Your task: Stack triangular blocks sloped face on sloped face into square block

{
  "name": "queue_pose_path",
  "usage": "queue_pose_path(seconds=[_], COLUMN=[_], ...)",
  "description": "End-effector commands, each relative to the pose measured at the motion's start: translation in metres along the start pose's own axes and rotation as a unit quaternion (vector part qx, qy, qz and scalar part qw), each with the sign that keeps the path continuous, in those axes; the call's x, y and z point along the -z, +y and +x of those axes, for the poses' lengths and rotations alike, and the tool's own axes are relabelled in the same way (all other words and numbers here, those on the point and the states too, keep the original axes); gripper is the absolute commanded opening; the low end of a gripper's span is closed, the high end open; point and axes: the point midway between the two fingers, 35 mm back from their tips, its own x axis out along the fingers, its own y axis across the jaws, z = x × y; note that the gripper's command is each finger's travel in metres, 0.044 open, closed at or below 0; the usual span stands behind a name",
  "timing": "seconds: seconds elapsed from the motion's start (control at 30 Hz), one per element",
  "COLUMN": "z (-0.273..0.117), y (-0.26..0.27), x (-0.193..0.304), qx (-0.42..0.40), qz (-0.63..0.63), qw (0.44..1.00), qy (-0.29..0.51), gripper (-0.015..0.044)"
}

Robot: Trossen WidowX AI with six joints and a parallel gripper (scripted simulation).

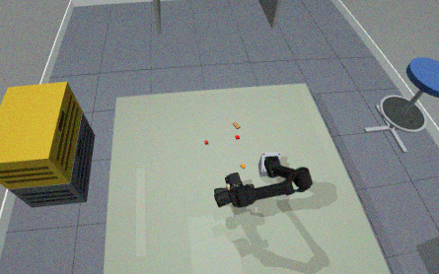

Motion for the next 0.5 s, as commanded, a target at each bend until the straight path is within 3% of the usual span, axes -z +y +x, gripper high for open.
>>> queue_pose_path(seconds=[0.0,0.47], z=[0.0021,0.0114], y=[0.0005,0.0007], x=[-0.0009,-0.0009], qx=[-0.001,-0.001], qz=[0.002,0.002], qw=[1.000,1.000], qy=[-0.003,-0.003], gripper=[0.0000,0.0000])
